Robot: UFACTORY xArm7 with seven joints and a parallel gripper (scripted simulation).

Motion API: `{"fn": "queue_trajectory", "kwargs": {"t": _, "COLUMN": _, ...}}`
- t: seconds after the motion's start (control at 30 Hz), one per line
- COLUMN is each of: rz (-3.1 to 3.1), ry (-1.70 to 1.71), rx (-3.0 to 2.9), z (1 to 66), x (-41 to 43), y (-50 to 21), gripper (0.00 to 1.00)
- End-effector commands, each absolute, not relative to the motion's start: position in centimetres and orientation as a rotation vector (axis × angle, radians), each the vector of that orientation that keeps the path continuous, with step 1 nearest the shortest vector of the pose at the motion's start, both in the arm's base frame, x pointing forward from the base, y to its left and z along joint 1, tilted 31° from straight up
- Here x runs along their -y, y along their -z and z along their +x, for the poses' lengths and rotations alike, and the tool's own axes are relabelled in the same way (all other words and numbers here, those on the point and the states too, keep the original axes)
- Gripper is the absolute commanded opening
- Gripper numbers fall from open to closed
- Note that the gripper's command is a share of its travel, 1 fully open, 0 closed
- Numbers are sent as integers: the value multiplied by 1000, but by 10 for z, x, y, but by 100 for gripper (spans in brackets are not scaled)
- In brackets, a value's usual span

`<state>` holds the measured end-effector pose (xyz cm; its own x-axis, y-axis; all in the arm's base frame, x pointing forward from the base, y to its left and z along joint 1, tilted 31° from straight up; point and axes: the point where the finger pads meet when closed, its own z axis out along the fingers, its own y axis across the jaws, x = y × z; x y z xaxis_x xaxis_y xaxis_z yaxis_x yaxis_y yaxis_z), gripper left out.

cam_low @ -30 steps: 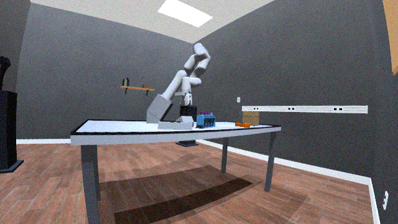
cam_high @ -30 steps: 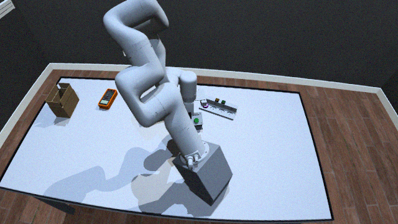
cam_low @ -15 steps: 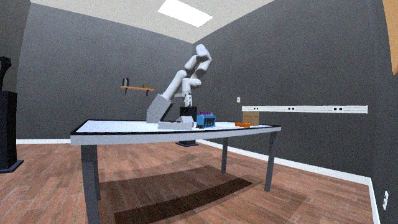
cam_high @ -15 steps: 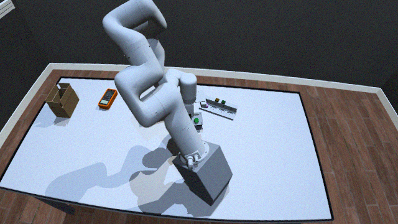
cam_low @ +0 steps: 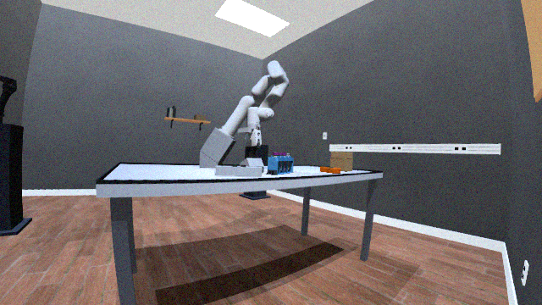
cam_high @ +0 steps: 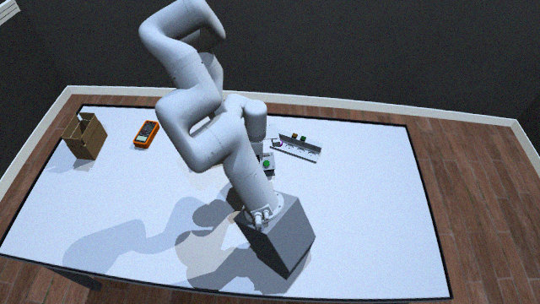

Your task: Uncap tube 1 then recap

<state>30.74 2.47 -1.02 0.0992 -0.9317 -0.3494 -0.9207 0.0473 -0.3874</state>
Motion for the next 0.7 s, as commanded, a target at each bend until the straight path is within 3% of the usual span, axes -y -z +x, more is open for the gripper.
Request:
{"fn": "queue_trajectory", "kwargs": {"t": 0.0, "rz": -1857, "ry": 29, "rx": -1809, "z": 308, "x": -25, "y": 11, "gripper": 0}}
{"fn": "queue_trajectory", "kwargs": {"t": 0.67, "rz": -1857, "ry": 29, "rx": -1809, "z": 310, "x": -27, "y": 16, "gripper": 0}}
